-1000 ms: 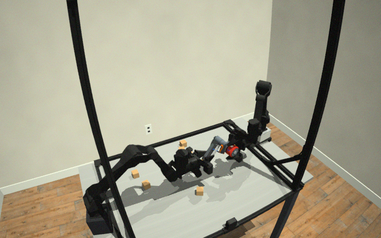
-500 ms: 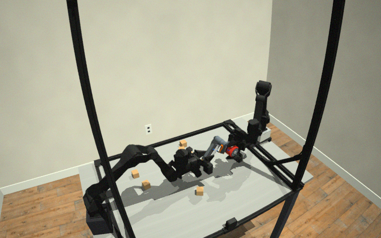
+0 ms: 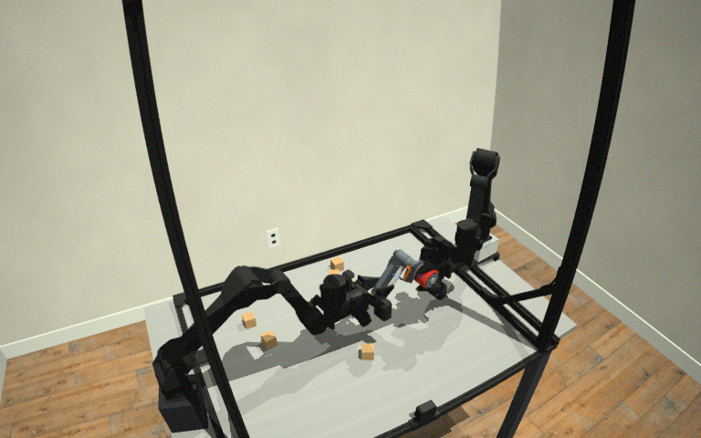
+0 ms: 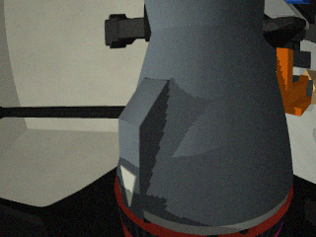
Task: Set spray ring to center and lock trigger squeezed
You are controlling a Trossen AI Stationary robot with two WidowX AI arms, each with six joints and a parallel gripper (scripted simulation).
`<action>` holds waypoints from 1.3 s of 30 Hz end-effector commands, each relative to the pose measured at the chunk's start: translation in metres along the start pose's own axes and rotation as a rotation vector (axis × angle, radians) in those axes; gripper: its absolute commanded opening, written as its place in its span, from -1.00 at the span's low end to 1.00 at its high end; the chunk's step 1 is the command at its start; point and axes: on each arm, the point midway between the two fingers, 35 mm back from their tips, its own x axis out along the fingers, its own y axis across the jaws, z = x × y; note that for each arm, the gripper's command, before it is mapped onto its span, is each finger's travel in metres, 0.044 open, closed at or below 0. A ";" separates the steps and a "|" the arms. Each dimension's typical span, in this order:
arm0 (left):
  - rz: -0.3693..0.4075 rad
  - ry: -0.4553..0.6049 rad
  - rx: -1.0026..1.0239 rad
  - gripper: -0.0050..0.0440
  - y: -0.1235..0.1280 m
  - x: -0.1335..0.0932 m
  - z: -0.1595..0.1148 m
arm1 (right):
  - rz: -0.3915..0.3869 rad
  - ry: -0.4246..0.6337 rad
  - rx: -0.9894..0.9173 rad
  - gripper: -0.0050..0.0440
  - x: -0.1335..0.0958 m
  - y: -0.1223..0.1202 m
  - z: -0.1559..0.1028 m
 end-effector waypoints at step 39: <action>-0.001 0.012 0.000 -0.80 0.000 0.000 -0.004 | -0.445 -0.017 0.015 -0.80 0.003 0.003 -0.003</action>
